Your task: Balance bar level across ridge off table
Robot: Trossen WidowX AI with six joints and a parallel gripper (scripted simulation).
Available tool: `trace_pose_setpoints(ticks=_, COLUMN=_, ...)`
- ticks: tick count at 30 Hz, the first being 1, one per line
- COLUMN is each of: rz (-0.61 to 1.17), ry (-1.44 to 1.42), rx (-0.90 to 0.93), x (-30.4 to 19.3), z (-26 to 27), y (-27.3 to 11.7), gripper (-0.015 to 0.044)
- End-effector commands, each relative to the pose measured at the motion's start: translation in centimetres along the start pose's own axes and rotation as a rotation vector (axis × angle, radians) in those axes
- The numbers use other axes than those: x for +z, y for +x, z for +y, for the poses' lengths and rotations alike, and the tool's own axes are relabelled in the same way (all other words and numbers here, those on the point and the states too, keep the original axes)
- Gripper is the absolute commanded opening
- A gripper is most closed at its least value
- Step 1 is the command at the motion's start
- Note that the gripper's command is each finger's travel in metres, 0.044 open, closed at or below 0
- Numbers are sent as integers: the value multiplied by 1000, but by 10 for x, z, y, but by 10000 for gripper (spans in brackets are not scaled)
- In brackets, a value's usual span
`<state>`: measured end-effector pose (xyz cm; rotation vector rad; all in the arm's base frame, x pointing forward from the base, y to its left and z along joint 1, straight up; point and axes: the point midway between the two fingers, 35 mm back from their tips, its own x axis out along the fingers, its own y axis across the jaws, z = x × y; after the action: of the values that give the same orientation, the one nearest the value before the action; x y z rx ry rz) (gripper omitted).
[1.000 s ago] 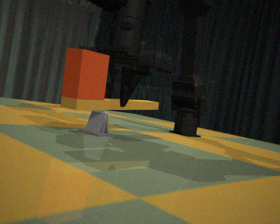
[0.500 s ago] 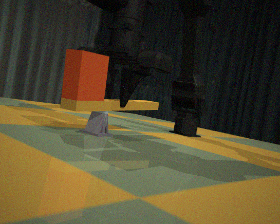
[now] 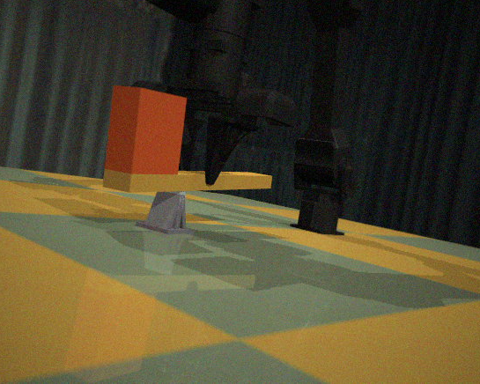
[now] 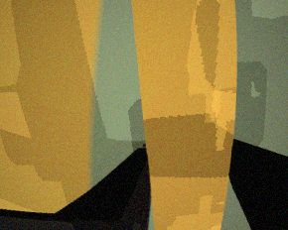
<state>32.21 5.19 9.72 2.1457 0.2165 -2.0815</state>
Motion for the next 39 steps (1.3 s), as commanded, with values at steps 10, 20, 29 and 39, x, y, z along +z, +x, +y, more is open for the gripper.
trace_pose_setpoints(ticks=10, rz=3, ry=3, rx=-2, x=0, z=0, y=1, gripper=0)
trace_pose_setpoints(ticks=20, rz=3, ry=3, rx=-2, x=0, z=0, y=2, gripper=0)
trace_pose_setpoints(ticks=29, rz=3, ry=3, rx=-2, x=0, z=0, y=3, gripper=0)
trace_pose_setpoints(ticks=39, rz=3, ry=3, rx=-2, x=0, z=0, y=3, gripper=0)
